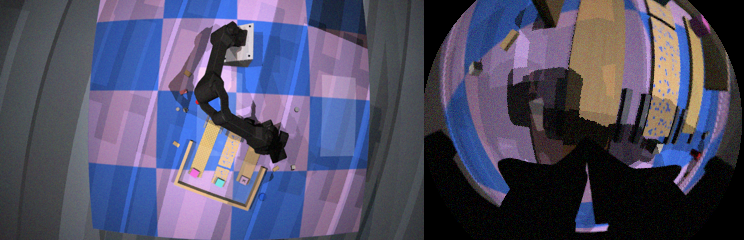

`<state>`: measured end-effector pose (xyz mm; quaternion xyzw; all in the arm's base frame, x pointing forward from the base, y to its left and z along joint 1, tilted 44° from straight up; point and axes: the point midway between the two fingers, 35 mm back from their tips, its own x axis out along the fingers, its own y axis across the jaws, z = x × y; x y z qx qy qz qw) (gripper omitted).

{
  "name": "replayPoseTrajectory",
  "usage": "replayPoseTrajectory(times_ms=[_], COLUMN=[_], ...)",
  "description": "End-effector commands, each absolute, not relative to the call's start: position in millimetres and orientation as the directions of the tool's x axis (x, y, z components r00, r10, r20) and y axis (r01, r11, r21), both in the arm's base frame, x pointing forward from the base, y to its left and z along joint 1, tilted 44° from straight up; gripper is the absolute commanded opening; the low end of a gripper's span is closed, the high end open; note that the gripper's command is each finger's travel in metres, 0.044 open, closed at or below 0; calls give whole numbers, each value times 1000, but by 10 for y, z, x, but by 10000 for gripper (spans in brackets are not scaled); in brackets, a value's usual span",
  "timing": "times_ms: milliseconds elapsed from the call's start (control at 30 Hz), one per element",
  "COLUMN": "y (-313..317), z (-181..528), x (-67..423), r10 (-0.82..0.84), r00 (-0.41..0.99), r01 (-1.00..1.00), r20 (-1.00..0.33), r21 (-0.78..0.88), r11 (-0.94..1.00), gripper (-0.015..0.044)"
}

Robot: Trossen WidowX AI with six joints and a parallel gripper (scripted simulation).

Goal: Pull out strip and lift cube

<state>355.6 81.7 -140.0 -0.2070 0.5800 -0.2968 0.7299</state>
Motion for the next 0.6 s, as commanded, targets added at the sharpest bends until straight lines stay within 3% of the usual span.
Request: replayPoseTrajectory(times_ms=[0, 567], y=[771, 787], z=[-1464, -1530], x=[3435, 3181], r10=[-676, -676], r00=[128, 127], r01=[188, 187], r20=[-725, -726], r21=[-652, -652], r11=[735, 735], gripper=[0, 0])
